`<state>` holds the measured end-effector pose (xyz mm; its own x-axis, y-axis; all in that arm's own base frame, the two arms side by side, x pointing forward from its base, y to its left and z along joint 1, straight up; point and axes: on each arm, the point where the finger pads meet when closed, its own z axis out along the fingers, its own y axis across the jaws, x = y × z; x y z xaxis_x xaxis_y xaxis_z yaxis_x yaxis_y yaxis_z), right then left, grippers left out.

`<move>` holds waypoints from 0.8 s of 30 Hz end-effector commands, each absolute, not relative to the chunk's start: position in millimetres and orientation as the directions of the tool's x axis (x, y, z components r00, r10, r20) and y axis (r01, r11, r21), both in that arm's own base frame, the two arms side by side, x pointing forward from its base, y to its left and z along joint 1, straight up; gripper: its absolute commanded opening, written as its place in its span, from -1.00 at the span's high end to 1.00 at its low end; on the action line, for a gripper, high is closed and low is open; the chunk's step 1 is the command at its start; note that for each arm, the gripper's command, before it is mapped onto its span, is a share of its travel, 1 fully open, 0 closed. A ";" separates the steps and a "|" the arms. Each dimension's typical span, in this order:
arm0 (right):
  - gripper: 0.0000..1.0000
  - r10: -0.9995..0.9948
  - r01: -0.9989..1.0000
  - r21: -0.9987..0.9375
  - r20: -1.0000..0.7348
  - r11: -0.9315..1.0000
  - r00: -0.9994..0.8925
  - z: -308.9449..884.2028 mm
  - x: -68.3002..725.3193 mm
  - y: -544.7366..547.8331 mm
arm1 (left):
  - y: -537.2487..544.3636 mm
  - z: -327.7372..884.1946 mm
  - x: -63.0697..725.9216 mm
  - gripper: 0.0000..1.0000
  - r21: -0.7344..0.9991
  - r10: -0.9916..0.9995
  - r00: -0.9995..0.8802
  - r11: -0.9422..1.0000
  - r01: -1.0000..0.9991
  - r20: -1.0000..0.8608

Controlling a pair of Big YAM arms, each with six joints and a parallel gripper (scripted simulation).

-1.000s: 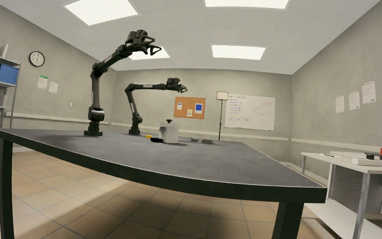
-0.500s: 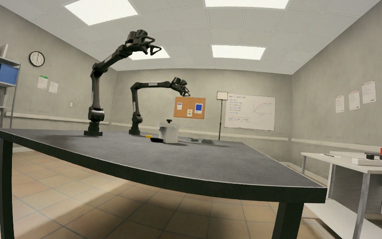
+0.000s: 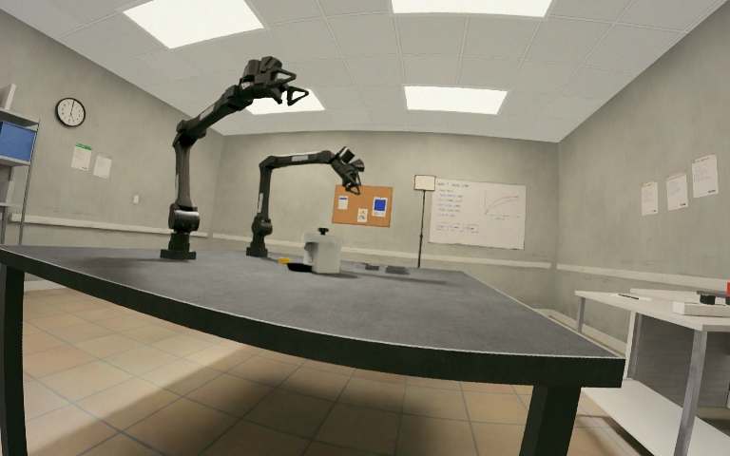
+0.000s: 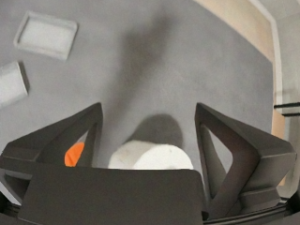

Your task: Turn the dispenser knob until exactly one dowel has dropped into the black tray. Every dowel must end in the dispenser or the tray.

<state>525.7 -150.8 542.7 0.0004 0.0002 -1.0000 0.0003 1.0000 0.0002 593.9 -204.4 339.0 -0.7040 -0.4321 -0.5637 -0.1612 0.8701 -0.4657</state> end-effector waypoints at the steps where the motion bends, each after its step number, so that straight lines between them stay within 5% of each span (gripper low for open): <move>1: -1.00 -0.021 -0.012 -0.021 -1.000 1.000 0.012 550.8 520.3 -140.5 | -221.2 342.9 607.4 -0.39 -0.503 -0.498 -0.715 0.832 -0.234 -0.491; 24: -1.00 -0.021 -0.012 -0.021 -1.000 1.000 0.012 550.8 520.3 -140.5 | -356.1 223.7 544.7 -0.39 -0.211 -0.648 -0.759 0.751 -0.625 -0.057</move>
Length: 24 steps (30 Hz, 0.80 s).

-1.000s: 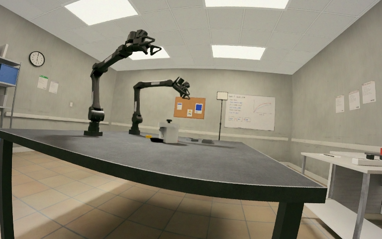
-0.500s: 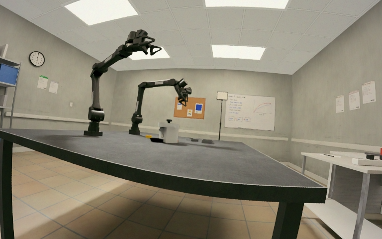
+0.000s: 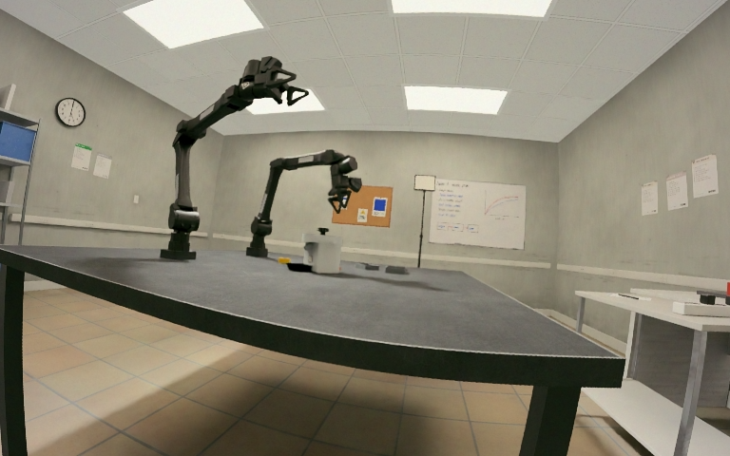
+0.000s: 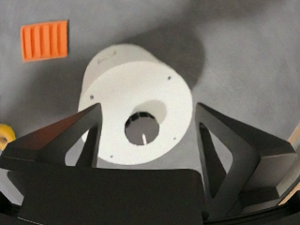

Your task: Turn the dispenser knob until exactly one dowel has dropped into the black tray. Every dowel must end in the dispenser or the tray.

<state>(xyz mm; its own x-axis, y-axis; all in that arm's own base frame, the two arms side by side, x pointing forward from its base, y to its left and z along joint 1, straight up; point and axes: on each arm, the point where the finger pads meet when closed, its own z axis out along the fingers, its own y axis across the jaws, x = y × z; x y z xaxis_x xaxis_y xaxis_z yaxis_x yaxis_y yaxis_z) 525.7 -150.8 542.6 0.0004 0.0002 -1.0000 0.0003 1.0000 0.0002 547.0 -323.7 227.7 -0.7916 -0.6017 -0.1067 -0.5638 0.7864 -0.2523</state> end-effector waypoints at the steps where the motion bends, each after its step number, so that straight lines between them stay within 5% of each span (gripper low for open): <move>1: -1.00 -0.021 -0.012 -0.021 -1.000 1.000 0.012 550.8 520.3 -140.5 | -361.4 218.8 540.0 -0.39 -0.187 -0.657 -0.753 0.746 -0.639 -0.045; 24: -1.00 -0.021 -0.012 -0.021 -1.000 1.000 0.012 550.8 520.3 -140.5 | -391.8 149.2 492.9 -0.39 0.041 -0.660 -0.751 0.751 -0.660 0.012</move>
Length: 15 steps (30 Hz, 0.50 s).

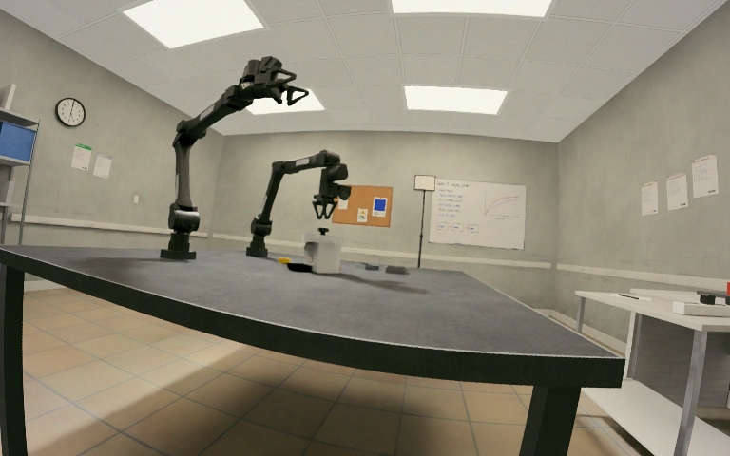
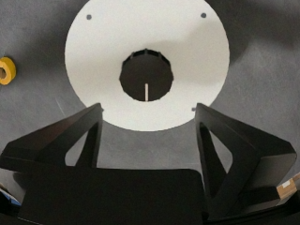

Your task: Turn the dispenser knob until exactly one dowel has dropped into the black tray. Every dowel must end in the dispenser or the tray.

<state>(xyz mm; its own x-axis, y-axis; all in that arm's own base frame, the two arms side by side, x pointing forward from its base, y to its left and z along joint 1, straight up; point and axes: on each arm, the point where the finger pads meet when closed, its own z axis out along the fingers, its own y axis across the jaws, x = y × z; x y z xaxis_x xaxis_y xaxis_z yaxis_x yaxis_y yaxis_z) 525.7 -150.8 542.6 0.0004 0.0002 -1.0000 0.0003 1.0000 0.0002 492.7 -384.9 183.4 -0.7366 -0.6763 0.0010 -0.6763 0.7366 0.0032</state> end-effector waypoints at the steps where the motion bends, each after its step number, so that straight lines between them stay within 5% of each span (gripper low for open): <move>1: -1.00 -0.021 -0.012 -0.021 -1.000 1.000 0.012 550.8 520.3 -140.5 | -382.3 147.4 500.1 -0.39 0.042 -0.678 -0.735 0.735 -0.677 0.010; 15: -1.00 -0.021 -0.012 -0.021 -1.000 1.000 0.012 550.8 520.3 -140.5 | -376.5 131.7 503.3 -0.39 0.038 -0.698 -0.716 0.715 -0.698 0.005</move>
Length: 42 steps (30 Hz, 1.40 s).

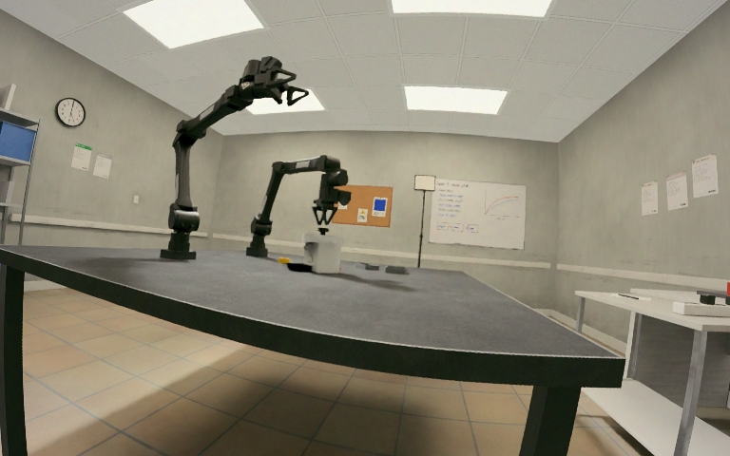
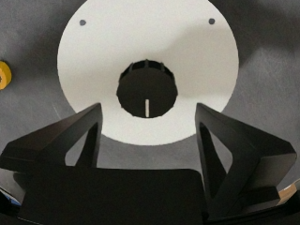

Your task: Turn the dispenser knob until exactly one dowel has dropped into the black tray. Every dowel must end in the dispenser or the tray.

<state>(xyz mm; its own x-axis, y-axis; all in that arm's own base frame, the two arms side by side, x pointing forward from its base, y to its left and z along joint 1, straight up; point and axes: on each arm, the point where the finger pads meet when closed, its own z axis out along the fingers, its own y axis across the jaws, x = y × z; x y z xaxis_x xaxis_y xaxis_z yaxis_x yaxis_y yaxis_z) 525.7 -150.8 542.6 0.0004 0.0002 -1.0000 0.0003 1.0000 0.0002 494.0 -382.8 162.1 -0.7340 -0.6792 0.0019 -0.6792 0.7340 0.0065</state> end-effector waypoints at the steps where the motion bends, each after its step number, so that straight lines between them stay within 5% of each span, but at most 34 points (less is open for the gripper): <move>1: -1.00 -0.021 -0.012 -0.021 -1.000 1.000 0.012 550.8 520.3 -140.5 | -376.4 130.0 503.2 -0.39 0.038 -0.699 -0.715 0.715 -0.698 0.005; 24: -1.00 -0.021 -0.012 -0.021 -1.000 1.000 0.012 550.8 520.3 -140.5 | -381.6 114.4 502.1 -0.39 0.025 -0.691 -0.723 0.723 -0.690 0.001; 25: -1.00 -0.021 -0.012 -0.021 -1.000 1.000 0.012 550.8 520.3 -140.5 | -374.4 106.6 497.1 1.00 0.052 -0.699 -0.715 0.714 -0.698 0.004; 40: -1.00 -0.021 -0.012 -0.021 -1.000 1.000 0.012 550.8 520.3 -140.5 | -377.3 110.5 501.2 1.00 0.035 -0.691 -0.722 0.722 -0.691 0.001; 42: -1.00 -0.021 -0.012 -0.021 -1.000 1.000 0.012 550.8 520.3 -140.5 | -378.0 111.9 501.8 1.00 0.033 -0.791 -0.611 0.611 -0.791 -0.004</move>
